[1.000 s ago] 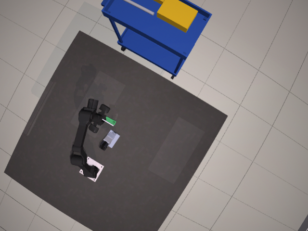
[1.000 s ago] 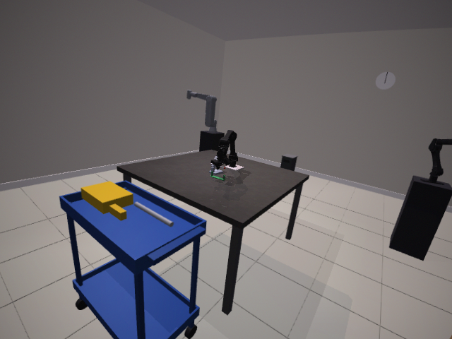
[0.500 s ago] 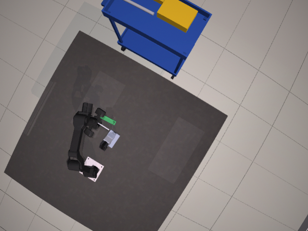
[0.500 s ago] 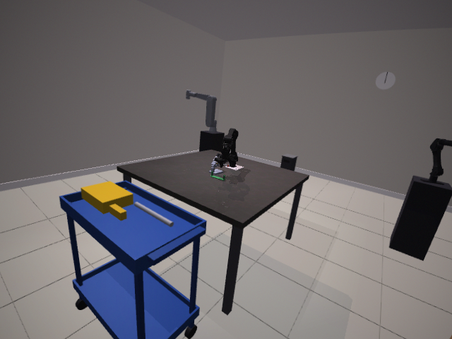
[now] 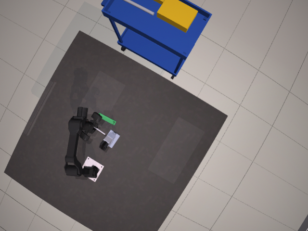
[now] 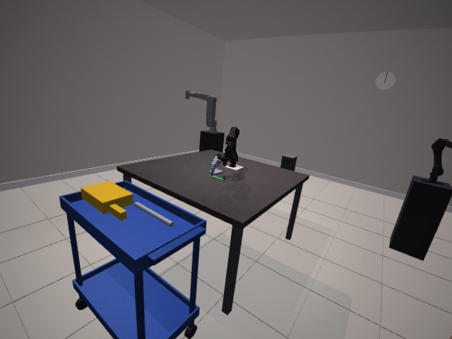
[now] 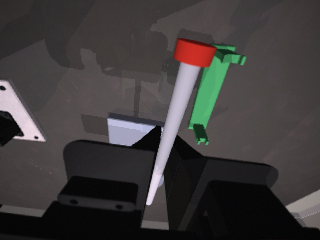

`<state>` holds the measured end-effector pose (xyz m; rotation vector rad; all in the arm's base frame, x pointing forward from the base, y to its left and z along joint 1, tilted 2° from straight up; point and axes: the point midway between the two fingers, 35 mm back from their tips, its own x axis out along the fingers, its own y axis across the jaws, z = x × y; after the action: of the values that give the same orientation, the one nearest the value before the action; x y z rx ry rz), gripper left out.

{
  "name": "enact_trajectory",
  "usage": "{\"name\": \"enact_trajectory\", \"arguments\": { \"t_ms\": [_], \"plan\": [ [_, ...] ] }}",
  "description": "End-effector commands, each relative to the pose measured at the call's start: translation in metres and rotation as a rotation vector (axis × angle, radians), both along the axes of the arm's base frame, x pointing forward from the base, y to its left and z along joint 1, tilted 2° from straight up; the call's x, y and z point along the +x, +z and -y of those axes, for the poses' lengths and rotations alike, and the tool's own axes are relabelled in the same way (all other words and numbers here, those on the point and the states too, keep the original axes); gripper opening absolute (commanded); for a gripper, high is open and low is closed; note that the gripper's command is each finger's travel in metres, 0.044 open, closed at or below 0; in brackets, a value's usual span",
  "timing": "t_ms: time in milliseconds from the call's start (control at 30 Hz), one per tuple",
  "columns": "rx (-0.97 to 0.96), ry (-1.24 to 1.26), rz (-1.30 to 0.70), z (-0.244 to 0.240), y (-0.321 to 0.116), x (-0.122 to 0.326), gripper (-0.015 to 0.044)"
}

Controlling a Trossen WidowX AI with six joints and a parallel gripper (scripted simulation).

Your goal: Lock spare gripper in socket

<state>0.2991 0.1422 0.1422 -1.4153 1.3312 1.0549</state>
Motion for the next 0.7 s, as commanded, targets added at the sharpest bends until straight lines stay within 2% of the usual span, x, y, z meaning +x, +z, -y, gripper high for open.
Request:
{"name": "enact_trajectory", "arguments": {
  "t_ms": [0,400,667],
  "plan": [
    [0.004,-0.008,0.0,-0.001,-0.007,-0.001,0.0],
    [0.007,-0.017,-0.002,-0.002,-0.051,0.003,0.0],
    [0.009,-0.018,-0.004,0.003,-0.047,0.003,0.0]
  ]
}}
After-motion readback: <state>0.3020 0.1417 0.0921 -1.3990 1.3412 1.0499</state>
